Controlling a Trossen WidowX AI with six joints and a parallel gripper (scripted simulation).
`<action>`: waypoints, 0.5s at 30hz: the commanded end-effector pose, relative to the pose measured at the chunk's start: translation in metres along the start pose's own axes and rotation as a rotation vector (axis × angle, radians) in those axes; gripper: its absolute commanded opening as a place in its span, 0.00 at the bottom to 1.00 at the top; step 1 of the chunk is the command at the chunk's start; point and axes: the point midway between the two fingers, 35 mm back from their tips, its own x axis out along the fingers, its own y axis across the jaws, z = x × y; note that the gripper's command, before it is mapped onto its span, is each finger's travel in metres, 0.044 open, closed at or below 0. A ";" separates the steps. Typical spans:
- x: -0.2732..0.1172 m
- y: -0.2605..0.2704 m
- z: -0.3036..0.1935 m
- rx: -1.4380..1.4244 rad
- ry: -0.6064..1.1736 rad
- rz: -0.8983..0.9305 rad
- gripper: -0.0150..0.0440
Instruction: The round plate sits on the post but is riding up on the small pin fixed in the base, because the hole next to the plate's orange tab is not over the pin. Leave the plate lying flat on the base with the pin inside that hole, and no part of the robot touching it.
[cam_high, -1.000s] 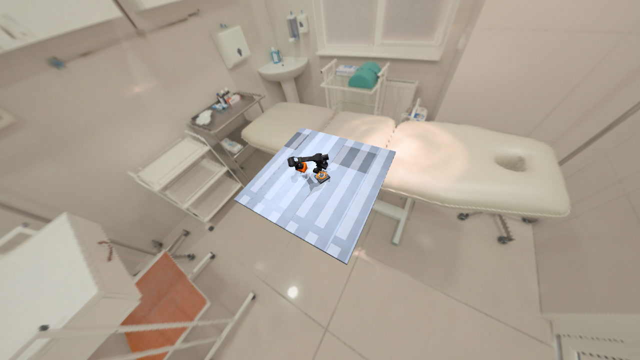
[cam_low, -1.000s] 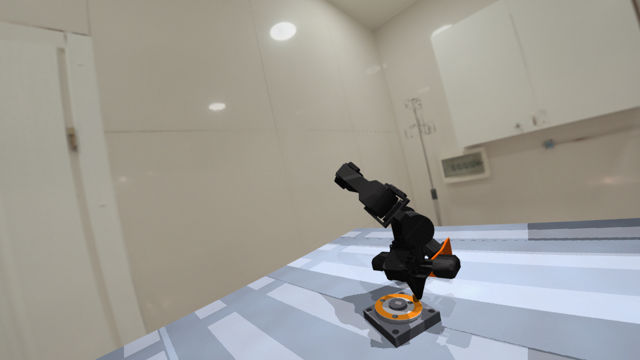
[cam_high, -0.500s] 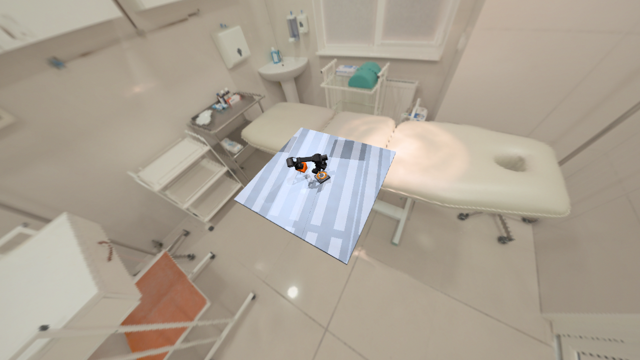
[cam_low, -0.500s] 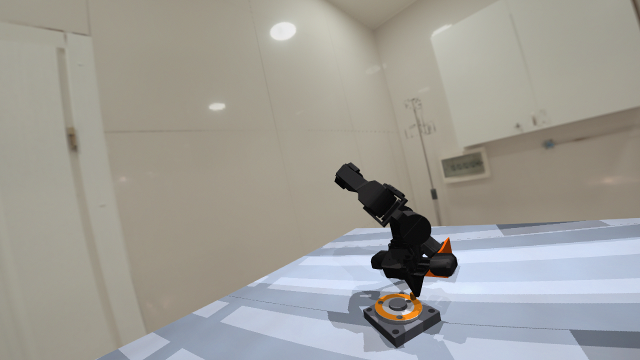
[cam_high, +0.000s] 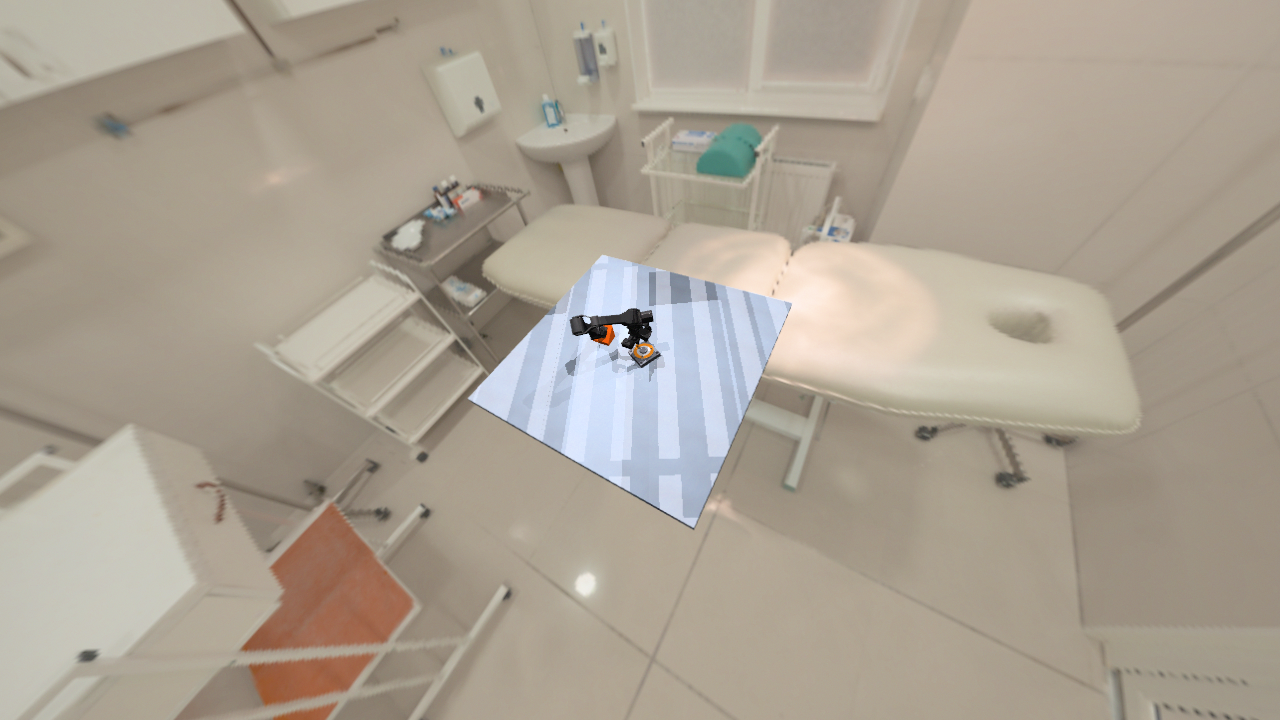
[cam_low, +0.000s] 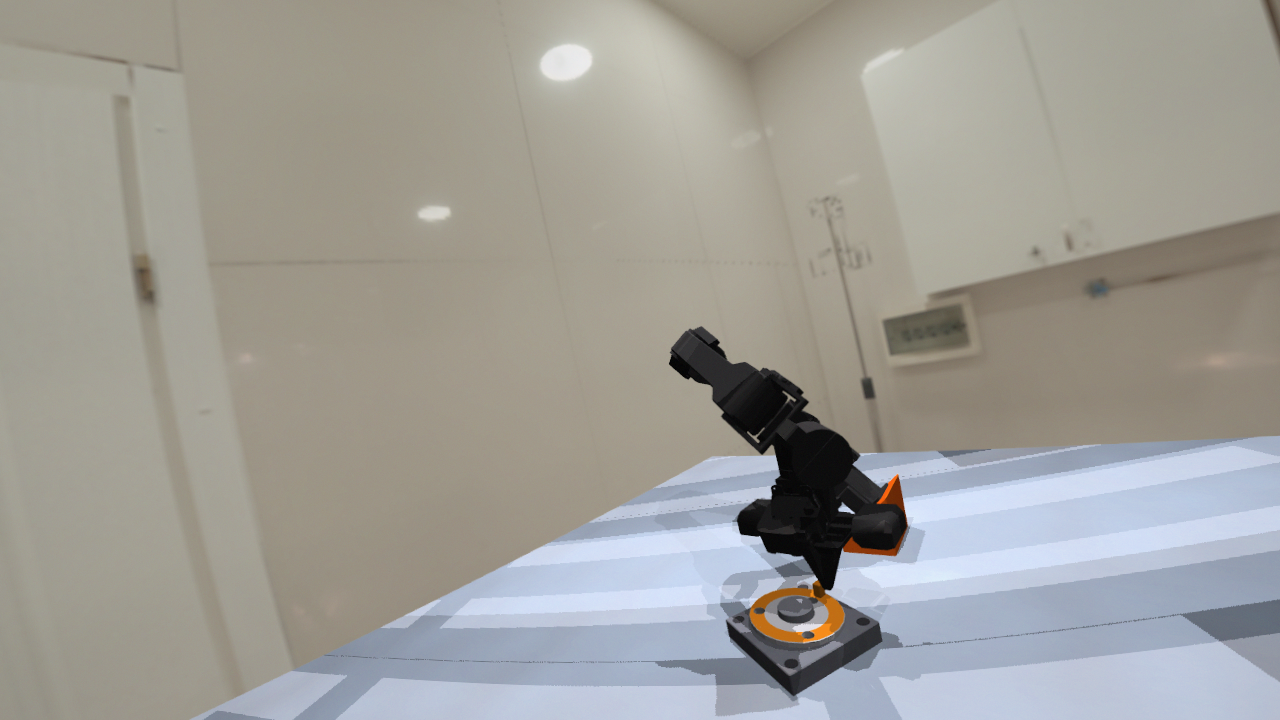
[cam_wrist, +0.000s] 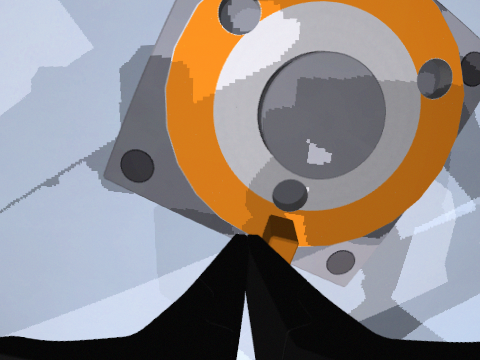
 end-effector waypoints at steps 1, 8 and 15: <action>0.002 -0.006 -0.003 -0.006 0.006 -0.010 0.25; 0.001 -0.012 -0.005 -0.006 0.006 -0.010 0.25; 0.000 -0.018 -0.006 -0.006 0.006 -0.011 0.25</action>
